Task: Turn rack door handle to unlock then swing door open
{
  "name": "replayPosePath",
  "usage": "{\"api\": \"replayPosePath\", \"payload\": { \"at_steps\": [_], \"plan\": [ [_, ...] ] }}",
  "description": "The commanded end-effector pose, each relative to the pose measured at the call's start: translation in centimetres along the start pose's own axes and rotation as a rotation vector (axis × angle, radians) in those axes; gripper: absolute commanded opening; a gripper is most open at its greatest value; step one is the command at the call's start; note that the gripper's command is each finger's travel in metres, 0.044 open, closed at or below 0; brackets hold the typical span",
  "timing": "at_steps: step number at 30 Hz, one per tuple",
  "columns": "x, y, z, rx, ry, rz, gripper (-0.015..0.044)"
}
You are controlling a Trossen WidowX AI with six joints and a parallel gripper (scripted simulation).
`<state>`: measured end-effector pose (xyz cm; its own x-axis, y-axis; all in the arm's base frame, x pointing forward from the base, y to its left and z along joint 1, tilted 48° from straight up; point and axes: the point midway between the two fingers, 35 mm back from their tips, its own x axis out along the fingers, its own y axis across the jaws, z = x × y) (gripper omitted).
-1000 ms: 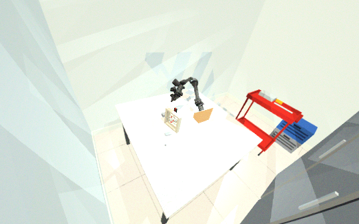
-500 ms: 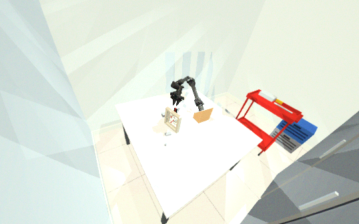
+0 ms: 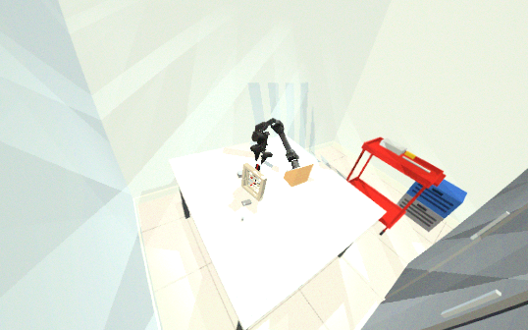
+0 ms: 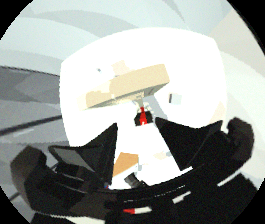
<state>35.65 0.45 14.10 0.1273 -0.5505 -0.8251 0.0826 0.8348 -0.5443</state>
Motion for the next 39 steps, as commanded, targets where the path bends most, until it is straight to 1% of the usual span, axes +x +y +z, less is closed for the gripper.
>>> {"api": "replayPosePath", "payload": {
  "at_steps": [1, 10, 15, 39],
  "plan": [
    [-0.1, -0.1, 0.1, -0.035, 0.042, -0.059, 0.0288],
    [-0.1, -0.2, -0.1, -0.154, 0.154, -0.204, 0.0288],
    [0.1, -0.3, -0.1, -0.158, 0.16, -0.207, 0.0288],
    [3.6, -1.1, -0.7, -0.171, 0.218, -0.218, 0.0288]
  ]
}}
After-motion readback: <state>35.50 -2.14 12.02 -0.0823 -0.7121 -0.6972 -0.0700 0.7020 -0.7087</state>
